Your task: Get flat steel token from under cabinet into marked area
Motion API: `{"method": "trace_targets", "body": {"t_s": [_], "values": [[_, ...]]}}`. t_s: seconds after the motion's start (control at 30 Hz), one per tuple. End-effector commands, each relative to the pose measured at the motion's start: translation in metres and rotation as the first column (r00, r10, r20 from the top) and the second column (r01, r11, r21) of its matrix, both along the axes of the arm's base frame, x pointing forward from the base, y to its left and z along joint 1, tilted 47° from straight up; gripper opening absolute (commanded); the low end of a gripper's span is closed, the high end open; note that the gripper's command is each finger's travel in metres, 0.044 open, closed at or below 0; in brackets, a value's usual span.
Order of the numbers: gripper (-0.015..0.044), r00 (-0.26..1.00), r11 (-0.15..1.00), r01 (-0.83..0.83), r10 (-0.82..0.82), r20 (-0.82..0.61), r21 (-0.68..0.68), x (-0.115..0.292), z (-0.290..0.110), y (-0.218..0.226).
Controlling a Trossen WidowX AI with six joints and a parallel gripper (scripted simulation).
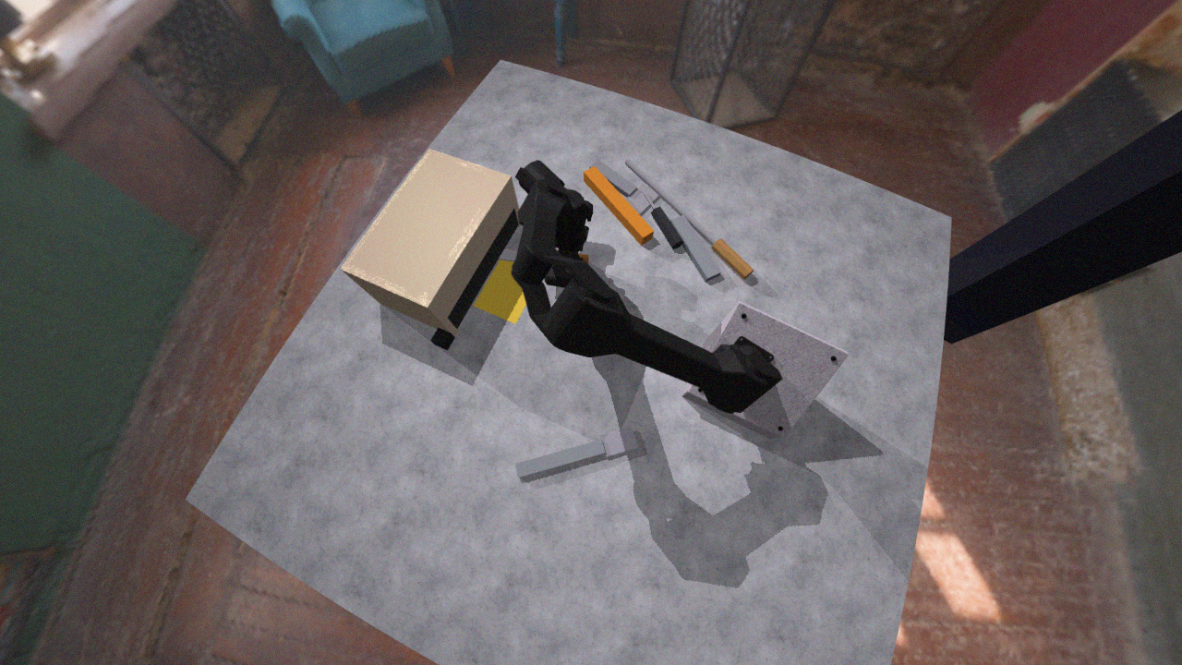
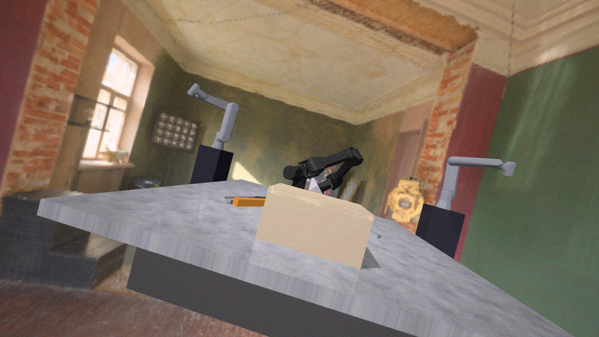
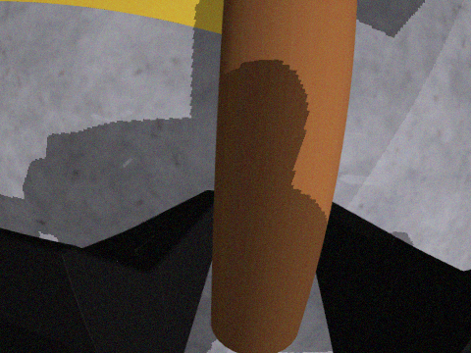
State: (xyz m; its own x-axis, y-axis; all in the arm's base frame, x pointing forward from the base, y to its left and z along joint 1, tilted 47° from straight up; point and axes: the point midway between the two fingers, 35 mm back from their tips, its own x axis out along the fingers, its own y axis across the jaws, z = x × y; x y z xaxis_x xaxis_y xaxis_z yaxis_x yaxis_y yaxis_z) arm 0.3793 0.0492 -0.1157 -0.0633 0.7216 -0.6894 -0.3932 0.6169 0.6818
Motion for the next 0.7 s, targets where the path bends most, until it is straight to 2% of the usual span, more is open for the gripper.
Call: {"method": "trace_targets", "body": {"t_s": [0.0, 0.67], "values": [[0.0000, 1.000, 1.000, -0.006, 0.006, 0.001, 0.004, -0.003, 0.005, 0.006], [0.0000, 1.000, 1.000, -0.006, 0.006, 0.000, 0.005, -0.011, 0.018, 0.018]]}}
